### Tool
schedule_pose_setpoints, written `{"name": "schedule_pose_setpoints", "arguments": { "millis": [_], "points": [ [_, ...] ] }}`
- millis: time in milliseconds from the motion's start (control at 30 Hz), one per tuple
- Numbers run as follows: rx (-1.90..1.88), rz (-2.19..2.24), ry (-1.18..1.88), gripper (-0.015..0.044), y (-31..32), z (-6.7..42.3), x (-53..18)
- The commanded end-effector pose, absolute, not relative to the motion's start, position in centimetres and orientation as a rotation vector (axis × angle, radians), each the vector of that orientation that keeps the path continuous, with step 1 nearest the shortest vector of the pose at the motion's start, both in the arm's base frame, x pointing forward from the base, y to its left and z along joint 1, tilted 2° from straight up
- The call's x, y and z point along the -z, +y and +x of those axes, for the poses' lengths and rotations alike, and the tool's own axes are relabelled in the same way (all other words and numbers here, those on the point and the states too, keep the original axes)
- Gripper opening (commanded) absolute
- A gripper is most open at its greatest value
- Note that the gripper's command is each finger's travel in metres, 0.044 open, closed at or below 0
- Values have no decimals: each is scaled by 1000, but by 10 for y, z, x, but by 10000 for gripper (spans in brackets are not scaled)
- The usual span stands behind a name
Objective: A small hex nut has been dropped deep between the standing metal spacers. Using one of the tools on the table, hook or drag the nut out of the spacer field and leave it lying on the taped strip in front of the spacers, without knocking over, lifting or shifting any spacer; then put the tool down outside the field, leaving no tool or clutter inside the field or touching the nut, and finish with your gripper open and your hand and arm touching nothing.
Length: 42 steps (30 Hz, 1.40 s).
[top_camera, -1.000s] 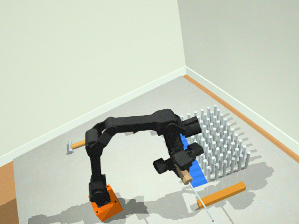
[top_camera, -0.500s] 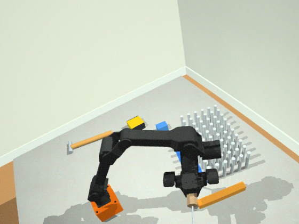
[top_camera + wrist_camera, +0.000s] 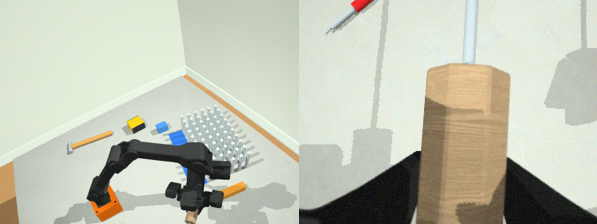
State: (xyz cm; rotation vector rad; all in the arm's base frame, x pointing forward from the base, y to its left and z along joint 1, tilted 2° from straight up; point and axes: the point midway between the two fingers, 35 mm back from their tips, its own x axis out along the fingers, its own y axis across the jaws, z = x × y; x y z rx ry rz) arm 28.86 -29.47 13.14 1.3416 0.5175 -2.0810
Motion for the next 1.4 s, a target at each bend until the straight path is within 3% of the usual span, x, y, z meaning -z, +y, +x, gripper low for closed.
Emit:
{"name": "schedule_pose_setpoints", "arguments": {
  "millis": [0,1367],
  "points": [
    [2084,1336,504,0,-296,290,-131],
    [2084,1336,503,0,-301,296,-91]
  ]
}}
